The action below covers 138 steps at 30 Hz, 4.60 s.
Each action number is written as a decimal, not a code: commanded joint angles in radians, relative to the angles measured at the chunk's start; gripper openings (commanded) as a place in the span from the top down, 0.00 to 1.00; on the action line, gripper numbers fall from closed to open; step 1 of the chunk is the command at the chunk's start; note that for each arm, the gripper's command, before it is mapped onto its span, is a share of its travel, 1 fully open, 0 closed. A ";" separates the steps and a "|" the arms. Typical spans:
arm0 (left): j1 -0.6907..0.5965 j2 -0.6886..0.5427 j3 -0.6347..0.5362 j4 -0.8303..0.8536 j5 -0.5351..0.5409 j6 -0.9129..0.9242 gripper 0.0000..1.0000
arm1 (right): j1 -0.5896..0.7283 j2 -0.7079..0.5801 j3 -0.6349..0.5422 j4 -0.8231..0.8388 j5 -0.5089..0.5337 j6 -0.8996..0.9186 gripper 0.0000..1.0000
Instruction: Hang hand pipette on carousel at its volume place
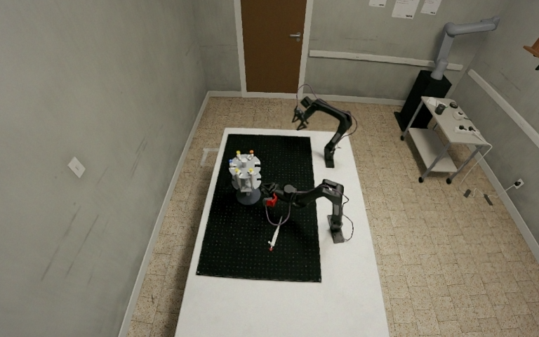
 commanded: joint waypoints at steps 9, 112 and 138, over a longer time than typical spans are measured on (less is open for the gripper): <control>0.025 -0.126 -0.125 0.054 0.022 0.008 0.51 | -0.009 0.006 0.020 0.008 -0.016 -0.006 0.00; 0.516 0.166 1.056 -2.310 -0.089 1.658 0.46 | -0.009 0.006 0.020 0.008 -0.016 -0.006 0.00; 0.488 0.275 1.246 -2.471 -0.153 1.102 0.46 | -0.009 0.006 0.020 0.008 -0.016 -0.006 0.00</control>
